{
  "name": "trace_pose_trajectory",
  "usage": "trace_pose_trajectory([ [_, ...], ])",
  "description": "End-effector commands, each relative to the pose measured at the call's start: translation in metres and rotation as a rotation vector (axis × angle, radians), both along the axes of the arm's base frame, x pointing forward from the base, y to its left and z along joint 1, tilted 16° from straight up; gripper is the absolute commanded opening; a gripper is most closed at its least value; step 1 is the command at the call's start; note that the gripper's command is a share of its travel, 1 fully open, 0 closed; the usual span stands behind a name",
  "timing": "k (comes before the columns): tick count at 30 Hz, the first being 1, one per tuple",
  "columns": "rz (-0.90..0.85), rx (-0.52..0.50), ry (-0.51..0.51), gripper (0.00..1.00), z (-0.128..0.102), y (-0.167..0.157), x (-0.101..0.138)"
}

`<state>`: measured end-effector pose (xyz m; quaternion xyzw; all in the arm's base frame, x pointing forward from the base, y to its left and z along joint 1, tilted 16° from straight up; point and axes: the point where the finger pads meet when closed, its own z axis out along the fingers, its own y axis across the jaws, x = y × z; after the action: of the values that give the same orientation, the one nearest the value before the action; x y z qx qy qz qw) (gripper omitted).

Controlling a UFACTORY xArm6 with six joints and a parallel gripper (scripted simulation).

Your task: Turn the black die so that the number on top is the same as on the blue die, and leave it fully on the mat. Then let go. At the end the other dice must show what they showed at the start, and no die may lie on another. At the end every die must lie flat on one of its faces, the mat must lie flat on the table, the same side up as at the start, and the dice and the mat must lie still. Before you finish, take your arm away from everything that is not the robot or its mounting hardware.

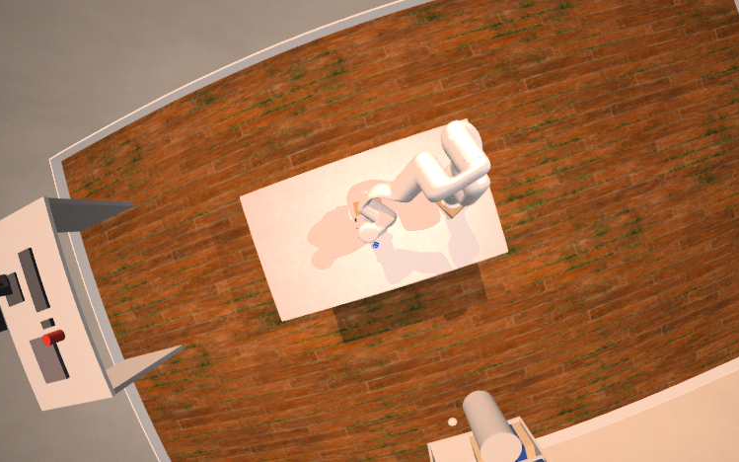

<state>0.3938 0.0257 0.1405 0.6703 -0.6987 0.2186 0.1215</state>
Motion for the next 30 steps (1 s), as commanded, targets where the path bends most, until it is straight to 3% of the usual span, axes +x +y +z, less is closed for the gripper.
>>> trace_pose_trajectory([
  [1,0.011,0.083,0.012,0.21,-0.0003,0.0002,-0.001],
  [7,0.036,0.246,-0.004,0.21,0.0024,-0.0022,0.0009],
  [16,0.039,0.269,-0.002,0.21,0.0034,-0.0052,0.0005],
  [26,0.069,0.478,0.002,0.21,0.0031,-0.0069,-0.0002],
  [30,0.074,0.503,-0.005,0.21,0.0038,-0.0077,0.0007],
])
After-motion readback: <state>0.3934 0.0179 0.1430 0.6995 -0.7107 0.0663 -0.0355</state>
